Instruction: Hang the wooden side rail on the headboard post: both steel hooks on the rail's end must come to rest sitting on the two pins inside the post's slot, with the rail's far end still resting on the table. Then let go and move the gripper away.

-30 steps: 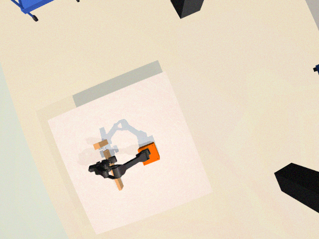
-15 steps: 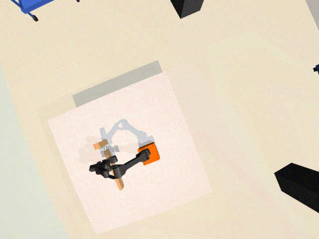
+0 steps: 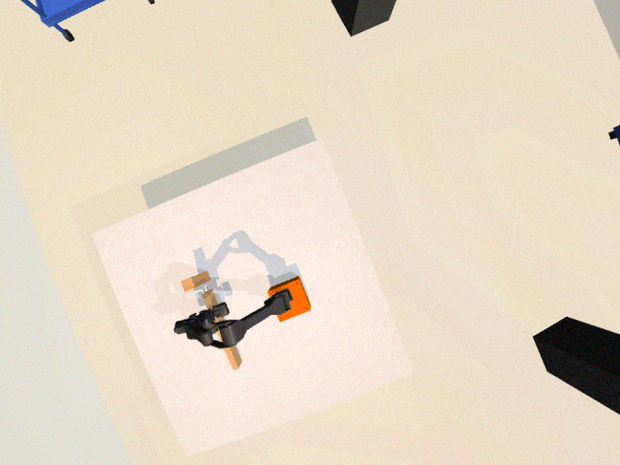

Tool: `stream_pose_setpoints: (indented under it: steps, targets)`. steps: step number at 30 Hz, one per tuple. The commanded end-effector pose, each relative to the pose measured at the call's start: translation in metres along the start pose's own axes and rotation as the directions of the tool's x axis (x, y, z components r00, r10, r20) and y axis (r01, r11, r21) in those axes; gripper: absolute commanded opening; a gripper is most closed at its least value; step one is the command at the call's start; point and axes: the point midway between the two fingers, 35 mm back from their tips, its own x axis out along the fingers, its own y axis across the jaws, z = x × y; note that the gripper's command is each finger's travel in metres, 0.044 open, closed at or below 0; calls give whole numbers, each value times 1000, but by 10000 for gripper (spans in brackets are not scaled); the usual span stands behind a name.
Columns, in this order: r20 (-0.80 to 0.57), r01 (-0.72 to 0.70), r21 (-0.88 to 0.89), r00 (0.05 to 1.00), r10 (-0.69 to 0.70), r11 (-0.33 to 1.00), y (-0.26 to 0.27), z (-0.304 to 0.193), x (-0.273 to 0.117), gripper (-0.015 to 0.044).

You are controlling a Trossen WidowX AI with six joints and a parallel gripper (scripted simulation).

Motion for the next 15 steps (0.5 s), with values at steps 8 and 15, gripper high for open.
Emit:
stream_pose_setpoints:
  steps: [8, 15]
  targets:
    - [2, -8, -9, 1000, 8, 1000, 0, 0, -1, 0]
    - [2, -8, -9, 1000, 8, 1000, 0, 0, -2, 0]
